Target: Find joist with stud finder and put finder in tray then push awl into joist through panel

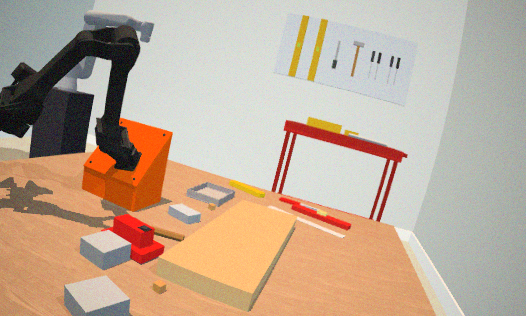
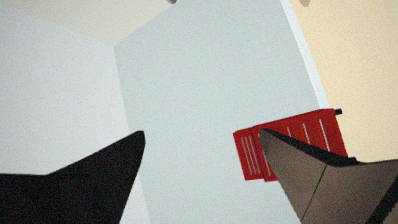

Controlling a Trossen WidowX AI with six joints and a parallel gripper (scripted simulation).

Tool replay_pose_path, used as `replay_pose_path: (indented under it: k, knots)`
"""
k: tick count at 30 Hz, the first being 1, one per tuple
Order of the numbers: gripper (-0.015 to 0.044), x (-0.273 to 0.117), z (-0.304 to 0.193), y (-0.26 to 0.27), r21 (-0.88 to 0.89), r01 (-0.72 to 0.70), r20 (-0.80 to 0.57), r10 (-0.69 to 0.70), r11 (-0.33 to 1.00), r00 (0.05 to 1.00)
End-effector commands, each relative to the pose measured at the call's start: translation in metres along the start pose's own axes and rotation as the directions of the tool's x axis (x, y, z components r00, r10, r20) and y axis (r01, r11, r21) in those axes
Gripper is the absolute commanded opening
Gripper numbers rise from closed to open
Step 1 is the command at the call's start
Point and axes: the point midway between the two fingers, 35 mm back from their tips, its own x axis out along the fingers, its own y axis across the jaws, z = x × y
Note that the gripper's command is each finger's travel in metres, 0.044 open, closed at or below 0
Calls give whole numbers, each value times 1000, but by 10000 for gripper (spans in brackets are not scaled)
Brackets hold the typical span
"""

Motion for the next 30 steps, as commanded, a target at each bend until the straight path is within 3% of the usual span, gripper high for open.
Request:
replay_pose_path:
  k: [1, 4, 8, 12, 17, 23, 30]
  knots:
    - [426, -1, 0, -1, -5, 5, -1, -5, 1000, 1000]
    - [440, -13, -2, -14, -81, 73, -19, -75, 994, 997]
    - [440, -55, -6, -48, -312, 245, -64, -277, 918, 959]
    - [440, -92, -9, -73, -520, 340, -91, -447, 784, 890]
    - [440, -166, 0, -96, -770, 372, -107, -679, 519, 726]
    - [440, -256, 24, -98, -967, 181, -74, -880, 178, 469]
    - [440, -348, 68, -65, -955, -284, 37, -988, -79, 150]
